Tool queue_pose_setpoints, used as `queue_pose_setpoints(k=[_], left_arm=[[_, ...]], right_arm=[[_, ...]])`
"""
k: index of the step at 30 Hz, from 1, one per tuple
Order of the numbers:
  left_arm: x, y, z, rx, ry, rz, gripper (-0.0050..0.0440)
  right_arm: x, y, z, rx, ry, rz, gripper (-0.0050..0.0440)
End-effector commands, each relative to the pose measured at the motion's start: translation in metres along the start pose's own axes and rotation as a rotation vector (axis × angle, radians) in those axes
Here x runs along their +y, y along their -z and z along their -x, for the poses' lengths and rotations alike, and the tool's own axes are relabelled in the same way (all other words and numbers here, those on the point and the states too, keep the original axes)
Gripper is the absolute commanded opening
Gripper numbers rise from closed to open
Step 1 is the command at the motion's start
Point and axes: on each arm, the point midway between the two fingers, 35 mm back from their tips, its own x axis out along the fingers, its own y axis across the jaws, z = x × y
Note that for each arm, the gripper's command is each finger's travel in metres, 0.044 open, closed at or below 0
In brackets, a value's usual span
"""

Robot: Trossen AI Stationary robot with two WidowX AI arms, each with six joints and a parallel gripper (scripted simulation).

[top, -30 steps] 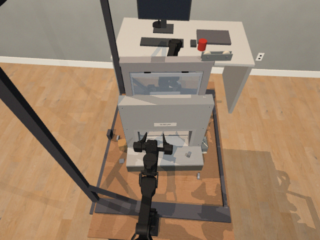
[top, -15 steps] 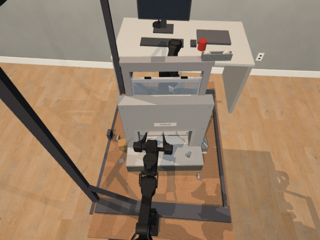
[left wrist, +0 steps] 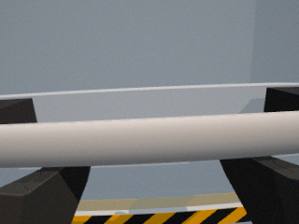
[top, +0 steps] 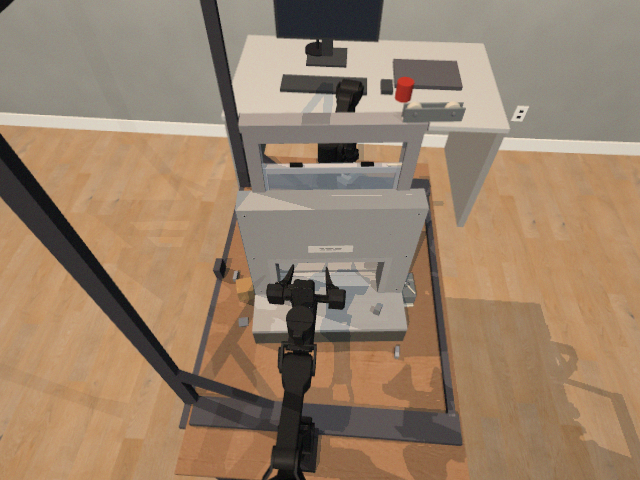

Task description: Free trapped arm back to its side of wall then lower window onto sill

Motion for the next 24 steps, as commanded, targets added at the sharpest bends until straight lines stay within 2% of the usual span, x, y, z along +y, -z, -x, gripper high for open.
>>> queue_pose_setpoints(k=[1, 3, 4, 13, 17, 18, 20, 21, 24], left_arm=[[0.003, -0.051, 0.005, -0.134, -0.006, 0.040, 0.0400], [0.003, -0.051, 0.005, -0.134, -0.006, 0.040, 0.0400], [0.003, -0.020, 0.002, -0.079, -0.009, 0.028, 0.0400], [0.003, -0.031, 0.004, -0.133, -0.001, 0.033, 0.0400], [0.002, -0.017, 0.001, -0.118, -0.001, 0.028, 0.0400], [0.003, -0.026, 0.003, -0.131, -0.001, 0.032, 0.0400], [0.003, -0.026, 0.003, -0.131, -0.001, 0.032, 0.0400], [0.001, -0.006, -0.002, -0.101, 0.000, 0.025, 0.0400], [0.002, 0.004, 0.001, -0.087, 0.000, 0.030, 0.0400]], right_arm=[[0.001, -0.017, 0.002, -0.042, -0.001, 0.001, 0.0400], [0.001, -0.017, 0.002, -0.042, -0.001, 0.001, 0.0400], [0.001, -0.017, 0.002, -0.042, -0.001, 0.001, 0.0400], [0.001, -0.017, 0.002, -0.042, -0.001, 0.001, 0.0400], [0.001, -0.017, 0.002, -0.042, -0.001, 0.001, 0.0400], [0.001, -0.017, 0.002, -0.042, -0.001, 0.001, 0.0400], [0.001, -0.017, 0.002, -0.042, -0.001, 0.001, 0.0400], [0.001, -0.017, 0.002, -0.042, -0.001, 0.001, 0.0400], [0.001, -0.017, 0.002, -0.042, -0.001, 0.001, 0.0400]])
